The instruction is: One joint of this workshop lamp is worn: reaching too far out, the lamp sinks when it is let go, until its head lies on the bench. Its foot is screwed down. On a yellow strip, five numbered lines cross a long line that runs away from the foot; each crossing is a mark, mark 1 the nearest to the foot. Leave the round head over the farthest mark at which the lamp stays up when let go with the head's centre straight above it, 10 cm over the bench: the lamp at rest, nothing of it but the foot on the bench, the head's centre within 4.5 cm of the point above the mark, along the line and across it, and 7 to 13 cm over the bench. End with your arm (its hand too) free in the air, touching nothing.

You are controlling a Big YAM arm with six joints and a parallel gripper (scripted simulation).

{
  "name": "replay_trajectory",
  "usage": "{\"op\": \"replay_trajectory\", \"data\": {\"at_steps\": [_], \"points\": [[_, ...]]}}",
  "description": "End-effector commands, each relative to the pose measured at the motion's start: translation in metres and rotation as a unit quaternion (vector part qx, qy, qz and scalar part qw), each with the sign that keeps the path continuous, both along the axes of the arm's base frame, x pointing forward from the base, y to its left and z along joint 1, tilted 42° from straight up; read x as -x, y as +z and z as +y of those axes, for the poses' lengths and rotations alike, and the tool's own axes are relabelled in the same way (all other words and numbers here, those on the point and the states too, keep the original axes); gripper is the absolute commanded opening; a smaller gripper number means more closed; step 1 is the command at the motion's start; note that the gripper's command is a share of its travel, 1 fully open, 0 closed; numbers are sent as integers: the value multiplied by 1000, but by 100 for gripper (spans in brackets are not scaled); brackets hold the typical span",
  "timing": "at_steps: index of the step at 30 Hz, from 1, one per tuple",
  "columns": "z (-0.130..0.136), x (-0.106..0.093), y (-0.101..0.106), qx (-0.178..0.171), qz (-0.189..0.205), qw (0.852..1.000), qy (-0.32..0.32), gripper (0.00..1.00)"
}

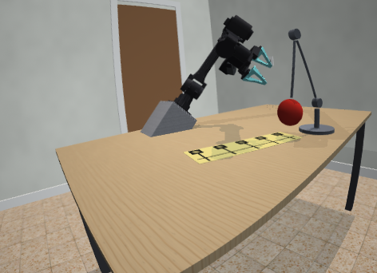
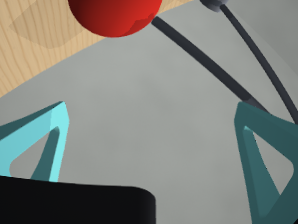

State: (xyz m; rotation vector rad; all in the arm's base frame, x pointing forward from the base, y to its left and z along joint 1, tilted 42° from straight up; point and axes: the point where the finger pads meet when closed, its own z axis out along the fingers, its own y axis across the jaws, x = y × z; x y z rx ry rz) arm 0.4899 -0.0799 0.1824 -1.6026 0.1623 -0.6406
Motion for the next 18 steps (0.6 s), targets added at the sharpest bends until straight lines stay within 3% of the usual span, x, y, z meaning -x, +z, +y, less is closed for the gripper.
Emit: {"op": "replay_trajectory", "data": {"at_steps": [1, 12, 18], "points": [[-11, -6, 21, -14, 49, 999, -3, 100], [-27, -16, 56, 2, -4, 1000, -2, 100], [-22, -14, 49, 1, 8, 1000, -3, 100]]}}
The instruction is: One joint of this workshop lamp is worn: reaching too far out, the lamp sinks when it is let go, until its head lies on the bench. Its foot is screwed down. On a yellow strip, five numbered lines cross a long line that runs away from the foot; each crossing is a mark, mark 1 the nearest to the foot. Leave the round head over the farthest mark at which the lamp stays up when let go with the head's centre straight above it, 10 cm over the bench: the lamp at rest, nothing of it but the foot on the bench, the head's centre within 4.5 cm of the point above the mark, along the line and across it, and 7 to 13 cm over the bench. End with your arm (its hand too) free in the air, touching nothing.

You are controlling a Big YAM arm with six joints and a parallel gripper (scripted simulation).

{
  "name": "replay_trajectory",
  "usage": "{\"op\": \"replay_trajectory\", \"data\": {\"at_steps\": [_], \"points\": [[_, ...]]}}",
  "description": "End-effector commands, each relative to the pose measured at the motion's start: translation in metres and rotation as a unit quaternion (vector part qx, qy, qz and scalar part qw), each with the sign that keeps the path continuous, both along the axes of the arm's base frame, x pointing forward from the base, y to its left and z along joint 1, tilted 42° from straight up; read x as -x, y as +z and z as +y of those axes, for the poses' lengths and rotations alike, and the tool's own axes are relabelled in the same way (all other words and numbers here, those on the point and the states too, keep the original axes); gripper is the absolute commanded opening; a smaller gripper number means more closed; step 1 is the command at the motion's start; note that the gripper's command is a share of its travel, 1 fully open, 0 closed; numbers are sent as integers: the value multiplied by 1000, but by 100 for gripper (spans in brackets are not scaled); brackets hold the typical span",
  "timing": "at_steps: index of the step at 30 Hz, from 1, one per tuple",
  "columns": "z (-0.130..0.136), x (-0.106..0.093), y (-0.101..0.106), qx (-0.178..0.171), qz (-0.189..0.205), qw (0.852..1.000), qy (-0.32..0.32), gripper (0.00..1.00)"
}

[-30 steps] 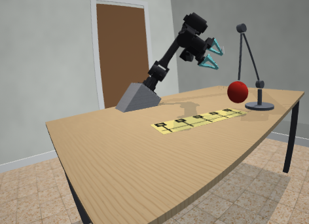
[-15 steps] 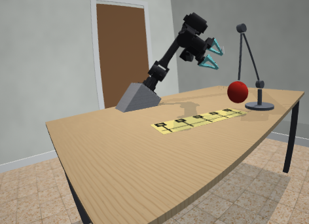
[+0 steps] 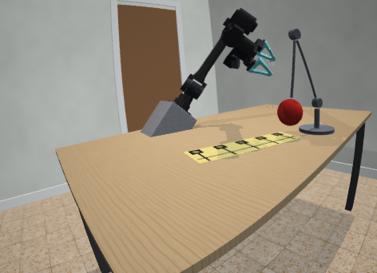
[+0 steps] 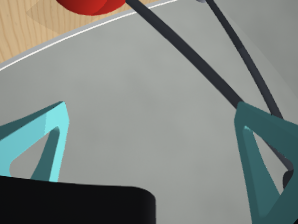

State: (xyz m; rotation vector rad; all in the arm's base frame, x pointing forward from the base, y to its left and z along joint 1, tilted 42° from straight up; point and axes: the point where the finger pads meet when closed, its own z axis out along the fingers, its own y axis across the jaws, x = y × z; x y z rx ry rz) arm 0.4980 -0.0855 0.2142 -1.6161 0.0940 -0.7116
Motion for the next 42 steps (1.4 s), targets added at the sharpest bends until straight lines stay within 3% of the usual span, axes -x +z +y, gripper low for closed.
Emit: {"op": "replay_trajectory", "data": {"at_steps": [1, 11, 30, 42], "points": [[-15, -5, 16, -21, 49, 999, -2, 100], [-3, 0, -1, -24, 77, 997, -3, 100], [-4, 0, 4, -21, 71, 997, -4, 100], [-25, -11, 37, -5, 15, 1000, -3, 100]]}}
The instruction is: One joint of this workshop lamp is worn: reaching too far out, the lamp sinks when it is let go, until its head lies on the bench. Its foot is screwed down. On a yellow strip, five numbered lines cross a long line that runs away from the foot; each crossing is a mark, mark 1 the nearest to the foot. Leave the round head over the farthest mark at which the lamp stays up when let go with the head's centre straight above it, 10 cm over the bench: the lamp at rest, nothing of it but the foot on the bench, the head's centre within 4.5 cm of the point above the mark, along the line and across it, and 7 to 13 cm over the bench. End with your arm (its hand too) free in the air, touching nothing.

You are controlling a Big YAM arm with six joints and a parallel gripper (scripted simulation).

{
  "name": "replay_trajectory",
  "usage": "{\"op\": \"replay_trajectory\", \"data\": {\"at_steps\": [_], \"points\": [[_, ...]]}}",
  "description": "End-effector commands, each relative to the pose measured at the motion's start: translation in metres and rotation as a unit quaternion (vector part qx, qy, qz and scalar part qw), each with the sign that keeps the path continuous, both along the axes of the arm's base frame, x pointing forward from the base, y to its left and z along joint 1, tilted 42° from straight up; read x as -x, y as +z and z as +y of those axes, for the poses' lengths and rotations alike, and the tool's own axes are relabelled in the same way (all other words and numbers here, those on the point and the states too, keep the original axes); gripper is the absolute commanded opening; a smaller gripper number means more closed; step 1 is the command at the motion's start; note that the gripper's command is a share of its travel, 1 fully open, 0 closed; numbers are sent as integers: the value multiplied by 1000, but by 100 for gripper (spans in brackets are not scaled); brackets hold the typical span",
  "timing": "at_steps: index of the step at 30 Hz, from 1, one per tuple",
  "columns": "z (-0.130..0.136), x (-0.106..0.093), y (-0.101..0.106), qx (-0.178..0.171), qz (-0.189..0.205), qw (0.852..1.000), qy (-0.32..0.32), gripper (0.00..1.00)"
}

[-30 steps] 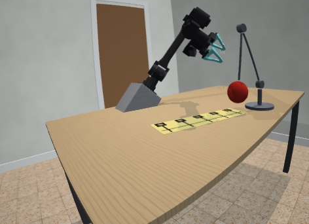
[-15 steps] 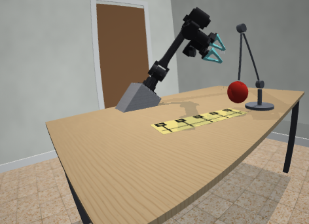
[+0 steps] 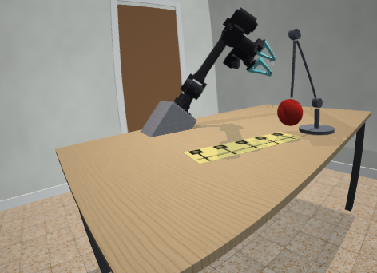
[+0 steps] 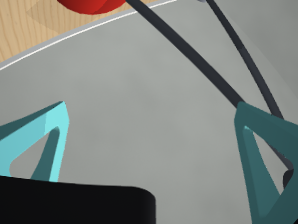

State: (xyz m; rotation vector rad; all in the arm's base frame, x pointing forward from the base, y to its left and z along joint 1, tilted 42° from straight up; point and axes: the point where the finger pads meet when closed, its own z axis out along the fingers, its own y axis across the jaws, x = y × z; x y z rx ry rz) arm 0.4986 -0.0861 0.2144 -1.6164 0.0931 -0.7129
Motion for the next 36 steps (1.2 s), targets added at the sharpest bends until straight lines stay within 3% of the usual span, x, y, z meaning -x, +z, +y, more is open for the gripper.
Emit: {"op": "replay_trajectory", "data": {"at_steps": [1, 5, 20, 36], "points": [[-26, -11, 39, -4, 11, 1000, -2, 100], [-30, -13, 45, -1, 1, 1000, -2, 100], [-11, -6, 16, -11, 53, 999, -8, 100], [-13, -6, 19, -9, 50, 999, -9, 100]]}}
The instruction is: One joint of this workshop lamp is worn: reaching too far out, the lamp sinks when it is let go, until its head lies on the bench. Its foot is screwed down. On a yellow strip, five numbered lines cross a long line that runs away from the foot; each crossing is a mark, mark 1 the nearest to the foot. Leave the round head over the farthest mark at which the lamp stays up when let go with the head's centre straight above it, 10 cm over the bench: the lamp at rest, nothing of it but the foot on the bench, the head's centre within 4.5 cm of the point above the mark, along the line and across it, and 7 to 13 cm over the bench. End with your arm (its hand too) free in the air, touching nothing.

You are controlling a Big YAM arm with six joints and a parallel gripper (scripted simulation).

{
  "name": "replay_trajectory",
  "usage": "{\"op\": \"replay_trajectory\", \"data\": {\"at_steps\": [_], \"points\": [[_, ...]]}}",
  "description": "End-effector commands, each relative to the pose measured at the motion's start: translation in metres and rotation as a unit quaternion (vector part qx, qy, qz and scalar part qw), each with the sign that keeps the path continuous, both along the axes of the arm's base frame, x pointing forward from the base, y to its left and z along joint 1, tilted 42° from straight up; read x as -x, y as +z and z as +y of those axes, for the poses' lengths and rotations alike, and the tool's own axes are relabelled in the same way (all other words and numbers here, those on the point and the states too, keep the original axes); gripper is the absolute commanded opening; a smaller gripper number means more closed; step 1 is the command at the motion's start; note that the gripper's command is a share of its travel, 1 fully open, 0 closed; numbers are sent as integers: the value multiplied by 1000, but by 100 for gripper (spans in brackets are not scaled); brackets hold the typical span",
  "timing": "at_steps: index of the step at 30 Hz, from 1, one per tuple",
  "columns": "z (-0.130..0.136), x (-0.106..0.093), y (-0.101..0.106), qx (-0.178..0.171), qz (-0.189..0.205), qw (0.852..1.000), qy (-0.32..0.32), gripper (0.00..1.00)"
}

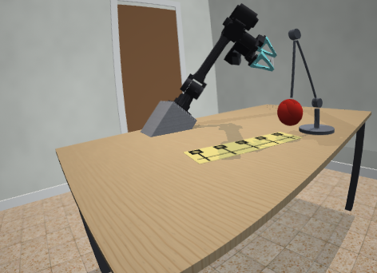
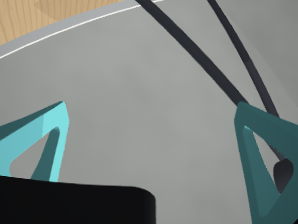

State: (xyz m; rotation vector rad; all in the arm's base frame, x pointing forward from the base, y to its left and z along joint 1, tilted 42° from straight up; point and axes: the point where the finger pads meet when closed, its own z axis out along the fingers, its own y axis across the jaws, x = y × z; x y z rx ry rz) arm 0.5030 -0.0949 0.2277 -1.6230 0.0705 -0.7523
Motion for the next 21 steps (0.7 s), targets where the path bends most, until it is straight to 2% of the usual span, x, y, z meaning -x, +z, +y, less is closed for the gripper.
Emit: {"op": "replay_trajectory", "data": {"at_steps": [1, 3, 18, 21], "points": [[-4, -1, 6, -19, 67, 998, -4, 100], [-4, -1, 6, -19, 67, 998, -4, 100], [-21, -9, 31, 2, -4, 1000, -2, 100], [-20, -8, 30, 0, 1, 1000, -2, 100]]}}
